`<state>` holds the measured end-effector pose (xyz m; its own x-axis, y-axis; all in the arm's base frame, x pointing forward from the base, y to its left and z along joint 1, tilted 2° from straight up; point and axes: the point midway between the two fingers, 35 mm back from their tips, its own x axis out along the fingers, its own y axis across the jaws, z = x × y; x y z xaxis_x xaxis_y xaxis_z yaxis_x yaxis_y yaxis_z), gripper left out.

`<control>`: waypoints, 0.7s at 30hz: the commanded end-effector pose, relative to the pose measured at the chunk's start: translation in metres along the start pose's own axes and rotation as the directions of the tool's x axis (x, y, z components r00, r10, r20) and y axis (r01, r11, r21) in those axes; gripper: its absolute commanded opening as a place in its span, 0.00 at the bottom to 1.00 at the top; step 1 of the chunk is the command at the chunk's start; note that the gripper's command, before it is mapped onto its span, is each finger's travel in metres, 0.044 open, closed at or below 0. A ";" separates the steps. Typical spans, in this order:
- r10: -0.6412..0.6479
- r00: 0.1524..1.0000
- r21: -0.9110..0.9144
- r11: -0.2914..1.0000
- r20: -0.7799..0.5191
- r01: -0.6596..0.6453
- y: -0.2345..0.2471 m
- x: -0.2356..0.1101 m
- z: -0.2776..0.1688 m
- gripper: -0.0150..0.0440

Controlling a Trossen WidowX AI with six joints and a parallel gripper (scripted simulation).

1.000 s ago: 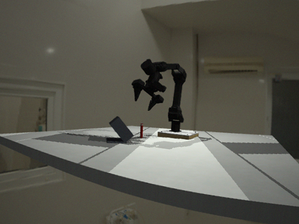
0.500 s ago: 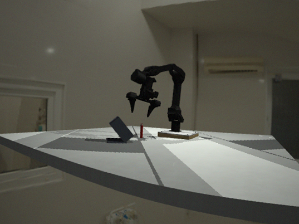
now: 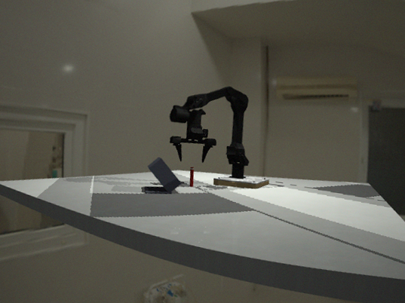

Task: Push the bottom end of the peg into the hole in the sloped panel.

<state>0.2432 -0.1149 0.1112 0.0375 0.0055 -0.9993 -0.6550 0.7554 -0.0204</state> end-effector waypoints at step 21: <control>0.019 1.000 0.017 1.000 -0.001 -0.019 0.001 0.032 -0.001 1.00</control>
<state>0.2435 -0.1160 0.0865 0.0279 0.0120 -0.9995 -0.6459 0.7634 -0.0089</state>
